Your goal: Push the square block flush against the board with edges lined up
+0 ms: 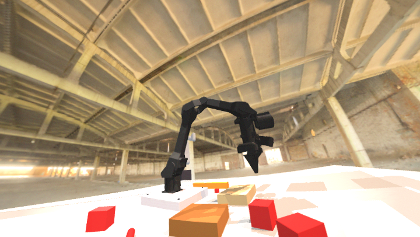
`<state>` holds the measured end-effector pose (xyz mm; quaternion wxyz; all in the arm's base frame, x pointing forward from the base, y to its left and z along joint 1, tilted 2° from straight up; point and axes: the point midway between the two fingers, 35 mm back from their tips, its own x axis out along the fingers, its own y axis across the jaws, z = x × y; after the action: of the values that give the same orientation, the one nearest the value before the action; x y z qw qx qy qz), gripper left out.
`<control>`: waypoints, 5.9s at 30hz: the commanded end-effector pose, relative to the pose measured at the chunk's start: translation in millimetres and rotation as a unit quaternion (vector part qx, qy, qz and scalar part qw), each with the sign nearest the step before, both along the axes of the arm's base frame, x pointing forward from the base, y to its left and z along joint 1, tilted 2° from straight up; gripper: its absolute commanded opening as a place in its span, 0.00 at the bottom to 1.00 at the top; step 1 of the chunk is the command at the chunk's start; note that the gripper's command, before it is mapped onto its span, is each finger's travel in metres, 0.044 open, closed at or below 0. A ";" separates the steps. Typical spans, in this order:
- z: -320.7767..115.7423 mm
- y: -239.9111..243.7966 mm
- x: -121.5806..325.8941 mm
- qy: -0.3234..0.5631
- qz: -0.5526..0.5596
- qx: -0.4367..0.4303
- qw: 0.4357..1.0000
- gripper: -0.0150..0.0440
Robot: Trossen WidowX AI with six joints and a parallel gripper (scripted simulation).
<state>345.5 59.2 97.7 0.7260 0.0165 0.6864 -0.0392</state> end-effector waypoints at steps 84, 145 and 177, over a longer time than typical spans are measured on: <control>3.2 -240.7 -69.6 -0.017 -0.483 0.019 0.875 0.25; -71.2 -252.7 -135.6 -0.023 -0.631 0.024 0.775 0.25; -71.9 -234.7 -132.4 -0.023 -0.631 0.025 0.775 0.25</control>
<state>213.0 -174.1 27.9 0.5565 0.4645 0.4996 -0.4743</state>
